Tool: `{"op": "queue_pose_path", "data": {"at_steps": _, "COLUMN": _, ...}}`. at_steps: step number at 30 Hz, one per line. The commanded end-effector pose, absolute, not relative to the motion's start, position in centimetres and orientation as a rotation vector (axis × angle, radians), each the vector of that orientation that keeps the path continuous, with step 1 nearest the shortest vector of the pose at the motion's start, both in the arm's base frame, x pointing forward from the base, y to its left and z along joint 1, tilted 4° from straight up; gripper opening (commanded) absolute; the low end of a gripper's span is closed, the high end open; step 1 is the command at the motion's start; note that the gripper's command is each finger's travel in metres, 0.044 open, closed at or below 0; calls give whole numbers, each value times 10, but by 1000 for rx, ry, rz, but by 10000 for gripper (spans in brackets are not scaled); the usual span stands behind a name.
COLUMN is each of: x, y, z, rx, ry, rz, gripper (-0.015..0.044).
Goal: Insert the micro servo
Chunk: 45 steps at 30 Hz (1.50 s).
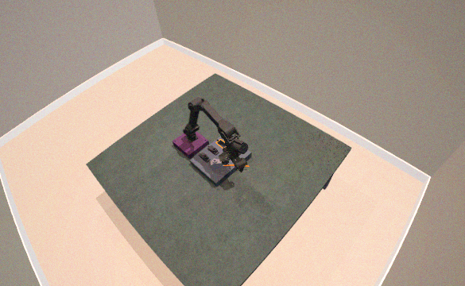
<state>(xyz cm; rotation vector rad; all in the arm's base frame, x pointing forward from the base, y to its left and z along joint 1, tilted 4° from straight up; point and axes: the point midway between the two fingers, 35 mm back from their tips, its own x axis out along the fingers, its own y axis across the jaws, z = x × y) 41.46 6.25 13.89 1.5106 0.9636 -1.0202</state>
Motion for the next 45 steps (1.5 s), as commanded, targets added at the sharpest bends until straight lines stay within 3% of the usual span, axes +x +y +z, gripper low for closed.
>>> {"op": "queue_pose_path", "data": {"at_steps": 1, "x": 392, "y": 48, "z": 141, "rx": 1560, "ry": 962, "rz": -1136, "gripper": 440}}
{"op": "queue_pose_path", "data": {"at_steps": 13, "x": 317, "y": 11, "z": 150, "rx": 1689, "ry": 921, "rz": -1540, "gripper": 440}}
{"op": "queue_pose_path", "data": {"at_steps": 44, "x": 318, "y": 14, "z": 104, "rx": 1690, "ry": 920, "rz": -1546, "gripper": 440}}
{"op": "queue_pose_path", "data": {"at_steps": 45, "x": 318, "y": 14, "z": 104, "rx": 1690, "ry": 920, "rz": -1546, "gripper": 414}}
